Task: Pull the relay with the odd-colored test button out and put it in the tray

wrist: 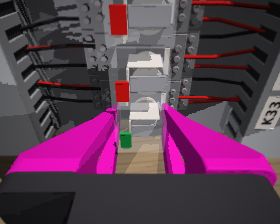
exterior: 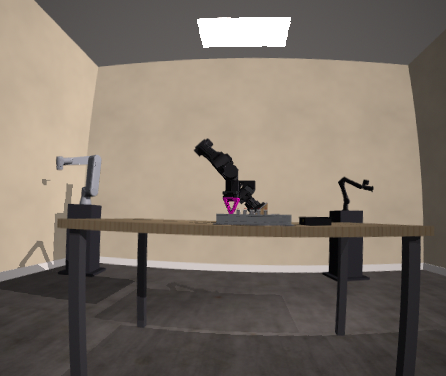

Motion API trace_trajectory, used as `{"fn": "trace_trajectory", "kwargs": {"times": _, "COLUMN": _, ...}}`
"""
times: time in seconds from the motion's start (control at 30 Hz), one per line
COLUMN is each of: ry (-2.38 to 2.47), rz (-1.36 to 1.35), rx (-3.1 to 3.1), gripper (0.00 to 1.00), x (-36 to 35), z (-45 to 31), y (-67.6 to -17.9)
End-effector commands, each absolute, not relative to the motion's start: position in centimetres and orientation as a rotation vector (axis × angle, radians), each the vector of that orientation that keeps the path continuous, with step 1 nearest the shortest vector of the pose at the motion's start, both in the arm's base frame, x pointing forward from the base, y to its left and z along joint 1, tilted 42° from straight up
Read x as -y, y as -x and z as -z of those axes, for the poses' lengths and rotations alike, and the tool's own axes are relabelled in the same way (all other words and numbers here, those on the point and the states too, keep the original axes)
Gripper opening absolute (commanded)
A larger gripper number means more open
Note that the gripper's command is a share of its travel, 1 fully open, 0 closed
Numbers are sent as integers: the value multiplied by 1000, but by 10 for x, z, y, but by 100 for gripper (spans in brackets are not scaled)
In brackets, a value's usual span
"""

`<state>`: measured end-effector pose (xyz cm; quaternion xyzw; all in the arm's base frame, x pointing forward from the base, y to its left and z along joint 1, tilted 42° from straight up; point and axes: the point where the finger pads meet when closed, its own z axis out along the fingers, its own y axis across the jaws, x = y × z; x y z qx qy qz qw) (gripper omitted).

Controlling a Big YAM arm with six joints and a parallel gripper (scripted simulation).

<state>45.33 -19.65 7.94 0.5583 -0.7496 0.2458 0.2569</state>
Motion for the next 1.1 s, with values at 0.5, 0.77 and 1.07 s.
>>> {"fn": "trace_trajectory", "kwargs": {"times": 0.5, "ry": -1514, "rz": -692, "rx": 2047, "gripper": 0, "x": 198, "z": -85, "y": -464}}
{"fn": "trace_trajectory", "kwargs": {"times": 0.77, "ry": -1517, "rz": -697, "rx": 2048, "gripper": 0, "x": 195, "z": -89, "y": -466}}
{"fn": "trace_trajectory", "kwargs": {"times": 1.07, "ry": -1523, "rz": -714, "rx": 2053, "gripper": 0, "x": 189, "z": -97, "y": -471}}
